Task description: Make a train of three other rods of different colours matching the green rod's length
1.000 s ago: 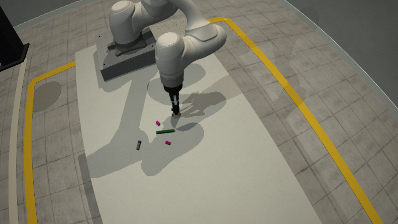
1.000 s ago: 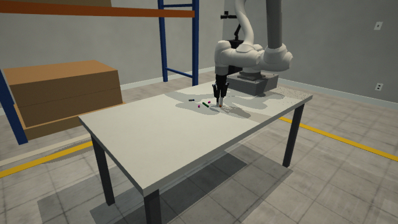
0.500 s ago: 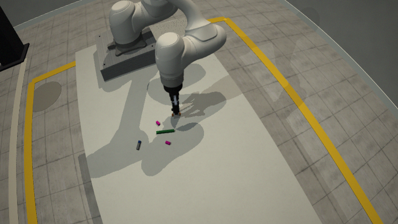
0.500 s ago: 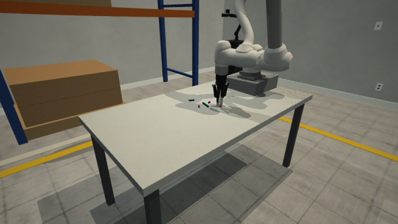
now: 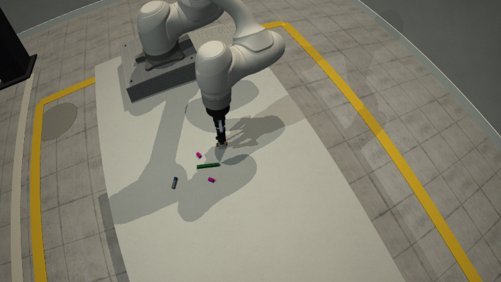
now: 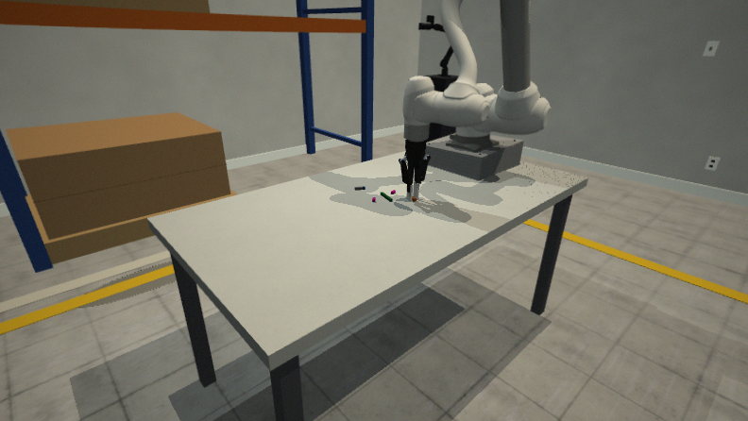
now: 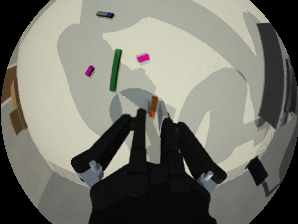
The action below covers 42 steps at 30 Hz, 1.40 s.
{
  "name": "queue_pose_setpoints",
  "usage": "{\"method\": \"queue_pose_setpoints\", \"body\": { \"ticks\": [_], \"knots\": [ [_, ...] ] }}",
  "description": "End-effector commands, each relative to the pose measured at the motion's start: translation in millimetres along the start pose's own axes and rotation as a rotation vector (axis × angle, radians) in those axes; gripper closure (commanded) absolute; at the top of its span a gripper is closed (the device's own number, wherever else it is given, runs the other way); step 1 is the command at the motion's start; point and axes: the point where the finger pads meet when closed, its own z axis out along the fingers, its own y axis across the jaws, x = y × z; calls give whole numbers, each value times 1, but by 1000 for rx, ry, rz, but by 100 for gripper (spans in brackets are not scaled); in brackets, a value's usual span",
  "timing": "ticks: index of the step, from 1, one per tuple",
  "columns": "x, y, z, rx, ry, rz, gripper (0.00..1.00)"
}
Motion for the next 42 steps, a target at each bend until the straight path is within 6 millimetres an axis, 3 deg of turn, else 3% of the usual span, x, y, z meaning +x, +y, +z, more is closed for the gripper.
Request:
{"method": "queue_pose_setpoints", "body": {
  "ticks": [1,4,5,42],
  "knots": [
    [0,0,0,0,0,0,85],
    [0,0,0,0,0,0,85],
    [0,0,0,0,0,0,97],
    [0,0,-3,0,0,0,97]
  ]
}}
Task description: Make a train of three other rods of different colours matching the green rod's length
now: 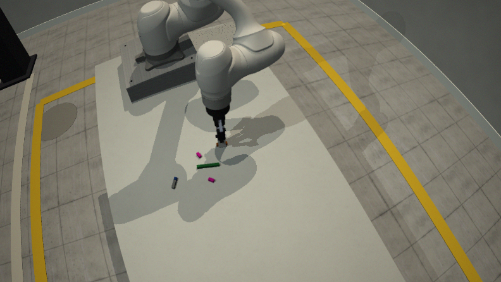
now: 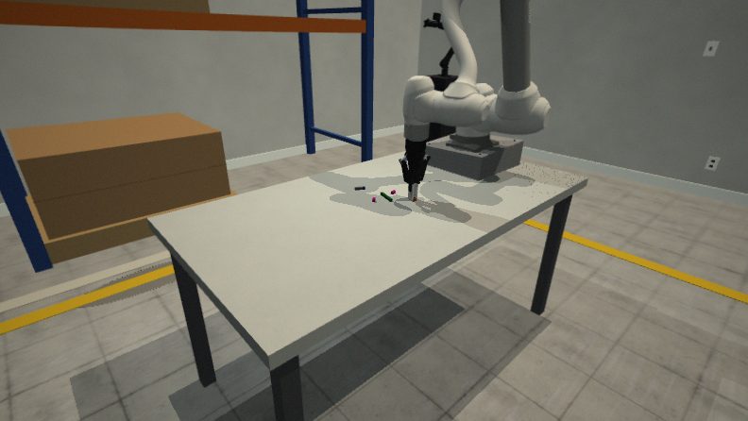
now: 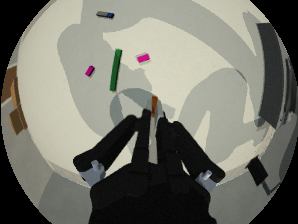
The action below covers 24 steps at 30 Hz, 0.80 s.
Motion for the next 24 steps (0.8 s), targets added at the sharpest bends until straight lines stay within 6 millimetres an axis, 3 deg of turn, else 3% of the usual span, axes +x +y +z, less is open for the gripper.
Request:
{"method": "queue_pose_setpoints", "body": {
  "ticks": [1,6,8,17,24],
  "knots": [
    [0,0,-5,0,0,0,97],
    [0,0,-31,0,0,0,97],
    [0,0,-31,0,0,0,97],
    [0,0,-92,0,0,0,97],
    [0,0,-99,0,0,0,97]
  ]
}}
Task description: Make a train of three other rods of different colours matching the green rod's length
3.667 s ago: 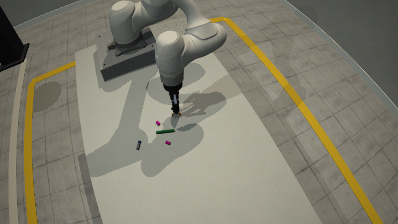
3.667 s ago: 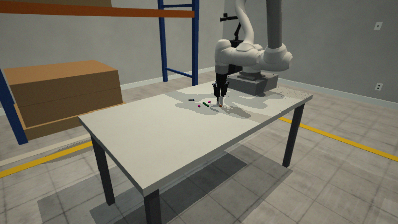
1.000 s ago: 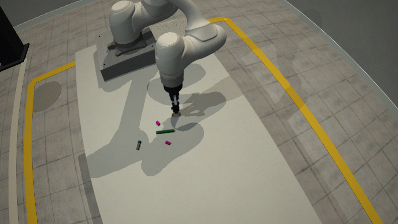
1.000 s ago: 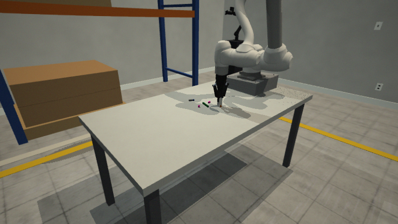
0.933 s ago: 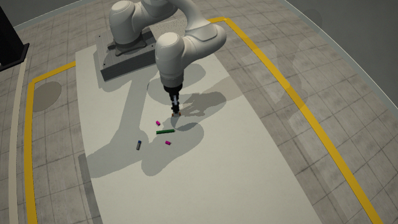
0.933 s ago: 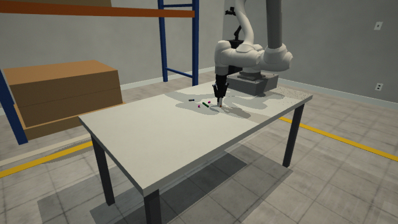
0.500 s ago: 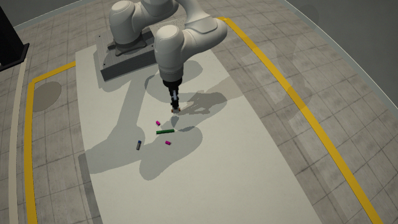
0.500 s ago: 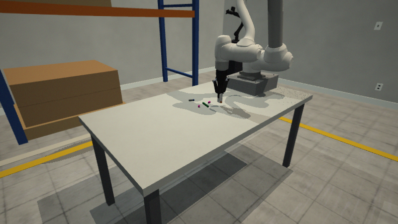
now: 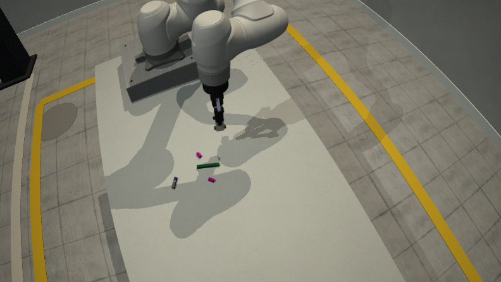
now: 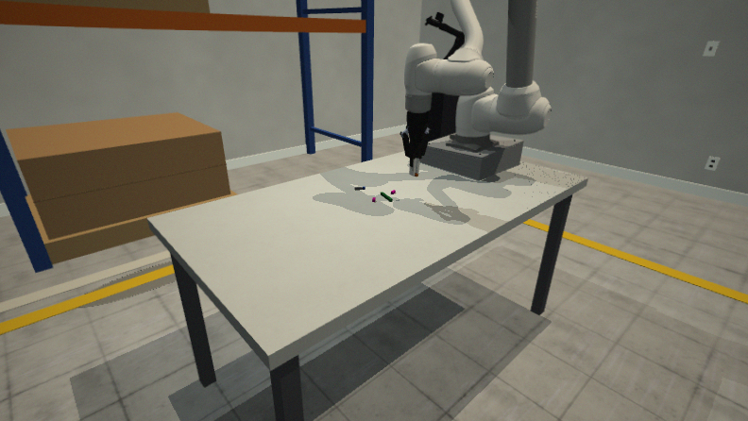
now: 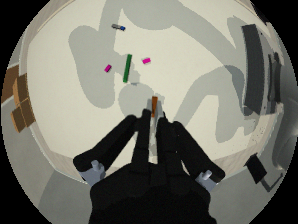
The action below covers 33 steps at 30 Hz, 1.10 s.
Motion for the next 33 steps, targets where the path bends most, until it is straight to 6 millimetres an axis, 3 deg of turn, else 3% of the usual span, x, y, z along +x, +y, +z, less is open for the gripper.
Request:
{"method": "queue_pose_setpoints", "body": {
  "ticks": [1,10,16,18,20,33],
  "knots": [
    [0,0,0,0,0,0,97],
    [3,-4,0,0,0,-24,97],
    [32,-42,-1,-1,0,-259,97],
    [32,-42,-1,-1,0,-259,97],
    [51,-62,-1,-1,0,-391,97],
    [129,-127,-1,-1,-1,-858,97]
  ]
}}
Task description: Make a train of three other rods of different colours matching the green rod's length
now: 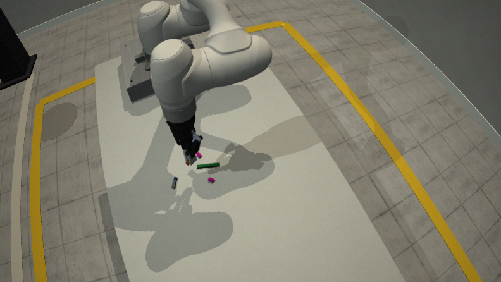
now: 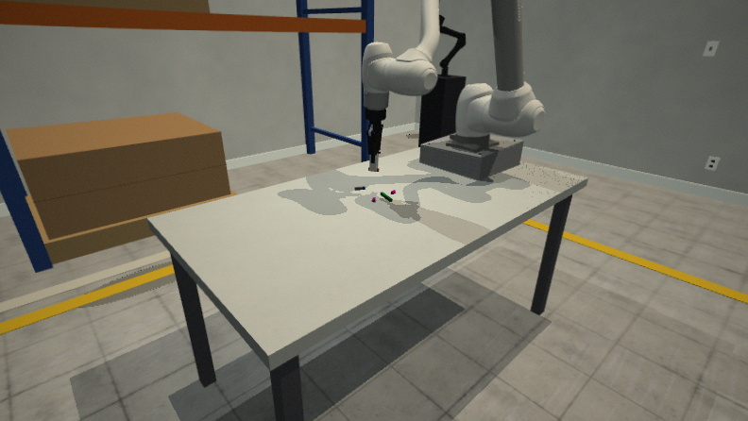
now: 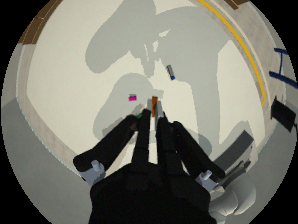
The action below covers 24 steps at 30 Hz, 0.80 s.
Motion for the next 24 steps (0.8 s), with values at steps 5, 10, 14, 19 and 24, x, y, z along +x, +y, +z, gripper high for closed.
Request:
{"method": "queue_pose_setpoints", "body": {
  "ticks": [5,10,14,19,24],
  "knots": [
    [60,7,2,12,-24,-283,97],
    [99,16,3,14,-23,-455,97],
    [109,19,4,14,-22,-502,97],
    [109,19,4,14,-22,-503,97],
    [109,19,4,14,-22,-503,97]
  ]
}}
